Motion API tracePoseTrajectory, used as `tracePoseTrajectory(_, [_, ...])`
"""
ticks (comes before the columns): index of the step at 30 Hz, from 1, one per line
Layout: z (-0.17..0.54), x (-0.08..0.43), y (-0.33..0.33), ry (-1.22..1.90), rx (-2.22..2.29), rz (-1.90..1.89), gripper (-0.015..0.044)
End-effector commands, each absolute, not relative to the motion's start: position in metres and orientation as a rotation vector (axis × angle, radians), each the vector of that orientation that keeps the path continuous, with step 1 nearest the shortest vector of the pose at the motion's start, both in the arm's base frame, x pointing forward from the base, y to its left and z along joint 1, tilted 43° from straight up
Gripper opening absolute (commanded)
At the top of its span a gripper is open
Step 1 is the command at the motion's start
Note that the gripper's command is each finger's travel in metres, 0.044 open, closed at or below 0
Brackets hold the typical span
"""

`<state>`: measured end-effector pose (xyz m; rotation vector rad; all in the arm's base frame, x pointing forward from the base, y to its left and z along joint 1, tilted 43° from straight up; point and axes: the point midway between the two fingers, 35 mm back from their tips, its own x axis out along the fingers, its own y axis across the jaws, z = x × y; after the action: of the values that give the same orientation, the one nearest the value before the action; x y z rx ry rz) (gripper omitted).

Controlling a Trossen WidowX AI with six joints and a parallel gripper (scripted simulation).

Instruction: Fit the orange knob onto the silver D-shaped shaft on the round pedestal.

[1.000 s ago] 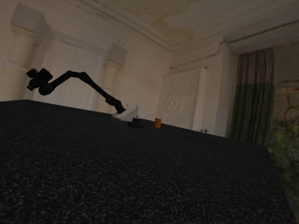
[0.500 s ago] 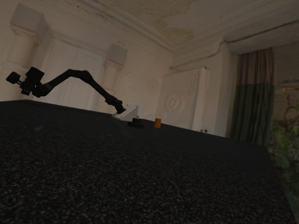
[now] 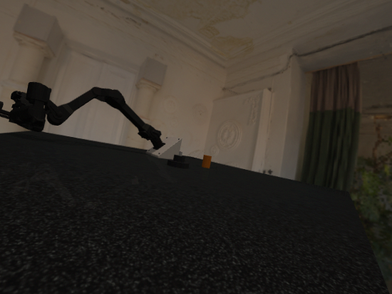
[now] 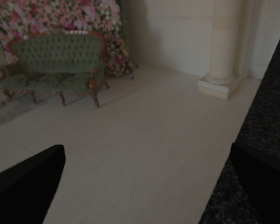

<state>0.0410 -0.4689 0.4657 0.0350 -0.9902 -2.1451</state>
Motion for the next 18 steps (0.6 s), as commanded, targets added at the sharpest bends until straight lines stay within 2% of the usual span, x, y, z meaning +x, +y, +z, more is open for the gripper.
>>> tracePoseTrajectory(1, [0.460, 0.080, -0.472, -0.868, 0.047, -2.075, 0.0440])
tracePoseTrajectory(10, [0.430, 0.199, -0.465, -0.510, 0.061, -1.862, 0.0440])
tracePoseTrajectory(18, [0.397, 0.311, -0.417, -0.192, 0.013, -1.604, 0.0440])
